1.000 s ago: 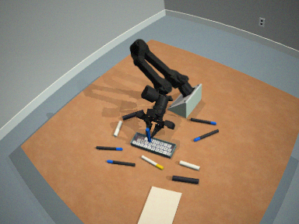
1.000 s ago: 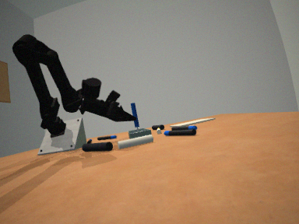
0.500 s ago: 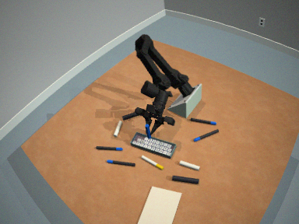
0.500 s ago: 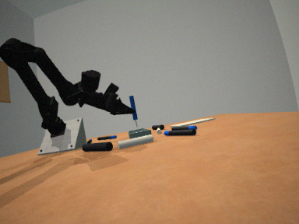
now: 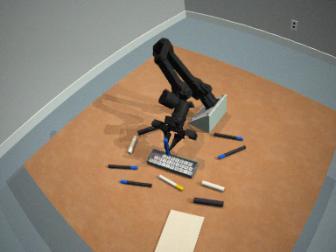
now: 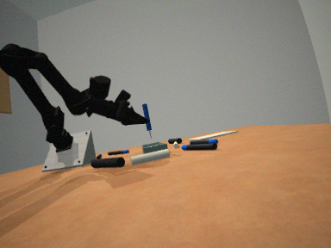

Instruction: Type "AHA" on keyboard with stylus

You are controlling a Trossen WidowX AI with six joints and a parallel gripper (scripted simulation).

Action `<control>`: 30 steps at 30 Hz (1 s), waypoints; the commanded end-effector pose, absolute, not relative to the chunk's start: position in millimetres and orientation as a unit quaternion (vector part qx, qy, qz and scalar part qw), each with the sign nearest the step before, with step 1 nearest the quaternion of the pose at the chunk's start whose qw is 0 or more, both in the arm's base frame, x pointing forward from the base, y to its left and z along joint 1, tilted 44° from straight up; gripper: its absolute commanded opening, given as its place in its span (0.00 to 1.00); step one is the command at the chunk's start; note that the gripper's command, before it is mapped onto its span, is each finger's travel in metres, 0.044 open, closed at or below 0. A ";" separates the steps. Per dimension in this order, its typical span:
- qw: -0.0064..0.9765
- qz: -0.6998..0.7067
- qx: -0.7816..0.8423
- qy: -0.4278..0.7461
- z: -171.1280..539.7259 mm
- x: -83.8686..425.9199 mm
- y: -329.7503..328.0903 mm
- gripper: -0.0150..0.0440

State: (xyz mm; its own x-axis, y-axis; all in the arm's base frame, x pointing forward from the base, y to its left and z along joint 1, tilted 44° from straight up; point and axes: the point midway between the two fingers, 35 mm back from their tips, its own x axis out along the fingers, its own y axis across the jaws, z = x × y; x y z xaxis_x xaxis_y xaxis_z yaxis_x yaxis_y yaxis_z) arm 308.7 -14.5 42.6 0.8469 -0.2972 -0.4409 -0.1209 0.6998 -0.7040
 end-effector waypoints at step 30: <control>0.880 -0.051 -0.371 0.293 13.0 287.3 -11.7 0.39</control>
State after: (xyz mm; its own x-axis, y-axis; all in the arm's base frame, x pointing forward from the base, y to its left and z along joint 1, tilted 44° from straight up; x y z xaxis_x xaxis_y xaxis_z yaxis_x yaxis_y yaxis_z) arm 288.6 -10.8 15.3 0.8254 -0.3099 -0.4719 -0.1184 0.7222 -0.6814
